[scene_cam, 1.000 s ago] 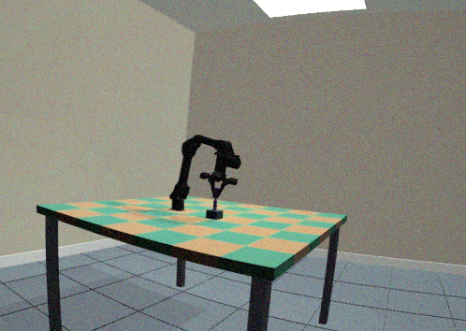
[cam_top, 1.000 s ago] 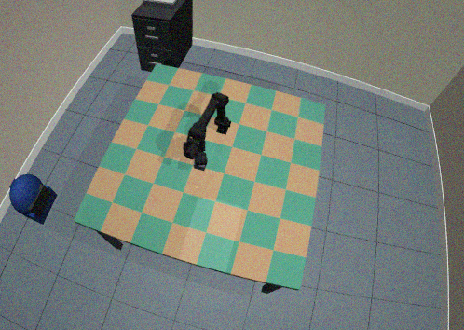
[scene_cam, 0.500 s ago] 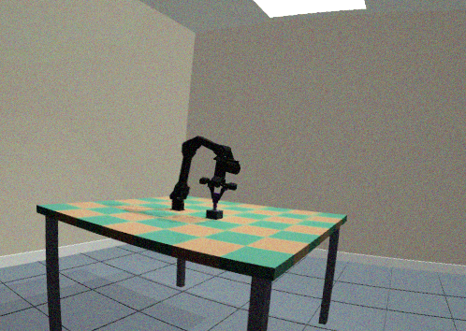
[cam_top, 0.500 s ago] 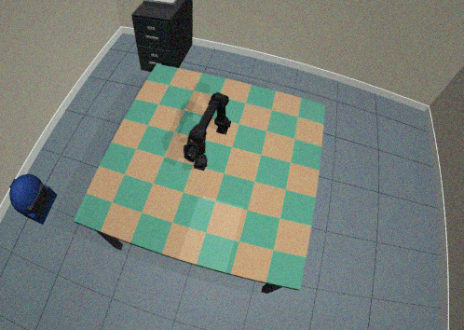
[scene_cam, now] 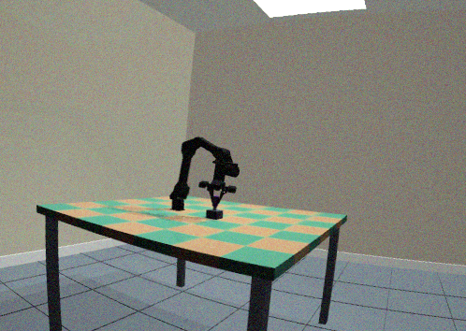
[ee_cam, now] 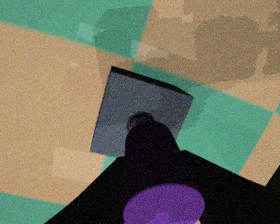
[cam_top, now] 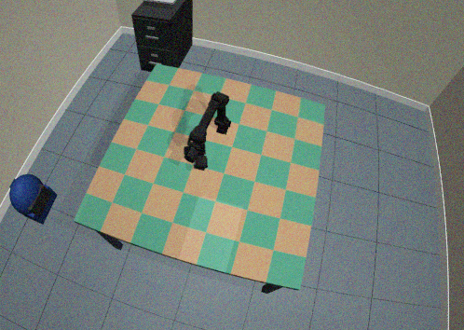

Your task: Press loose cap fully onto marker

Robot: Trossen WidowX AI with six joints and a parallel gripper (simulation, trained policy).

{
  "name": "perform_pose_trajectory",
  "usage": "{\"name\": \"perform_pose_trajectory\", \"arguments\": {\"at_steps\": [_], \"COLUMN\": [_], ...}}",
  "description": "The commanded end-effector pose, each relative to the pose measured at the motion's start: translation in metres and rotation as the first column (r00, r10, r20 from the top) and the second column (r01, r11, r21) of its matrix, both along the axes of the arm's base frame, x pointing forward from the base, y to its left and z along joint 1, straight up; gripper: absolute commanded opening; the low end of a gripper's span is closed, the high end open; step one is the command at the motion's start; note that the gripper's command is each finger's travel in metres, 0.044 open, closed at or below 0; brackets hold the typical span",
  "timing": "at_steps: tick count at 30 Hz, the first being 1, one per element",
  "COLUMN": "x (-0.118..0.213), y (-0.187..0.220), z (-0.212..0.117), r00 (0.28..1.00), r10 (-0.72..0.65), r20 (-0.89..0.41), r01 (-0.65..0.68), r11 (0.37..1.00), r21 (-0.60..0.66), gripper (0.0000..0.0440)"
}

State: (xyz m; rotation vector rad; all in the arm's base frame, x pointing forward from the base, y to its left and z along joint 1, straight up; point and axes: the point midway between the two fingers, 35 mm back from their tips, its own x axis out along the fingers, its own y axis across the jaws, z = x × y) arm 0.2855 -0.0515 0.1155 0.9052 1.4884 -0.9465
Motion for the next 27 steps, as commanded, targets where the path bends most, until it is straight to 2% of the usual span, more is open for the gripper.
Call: {"name": "perform_pose_trajectory", "arguments": {"at_steps": [1, 4, 5, 13, 27], "x": [-0.0056, -0.0057, -0.0061, -0.0119, -0.0123], "y": [-0.0026, -0.0028, -0.0029, -0.0017, -0.0045], "z": [-0.0187, -0.0196, -0.0202, -0.0235, -0.0253], "r00": [0.999, 0.999, 0.999, 0.998, 0.998], "r10": [0.019, 0.021, 0.021, 0.028, 0.046], "r20": [-0.037, -0.037, -0.038, -0.057, -0.052], "r01": [-0.019, -0.021, -0.021, -0.028, -0.047], "r11": [1.000, 1.000, 1.000, 1.000, 0.999], "r21": [-0.004, -0.005, -0.005, 0.002, -0.007], "gripper": [0.0005, 0.0007, 0.0033, 0.0064, 0.0080]}}
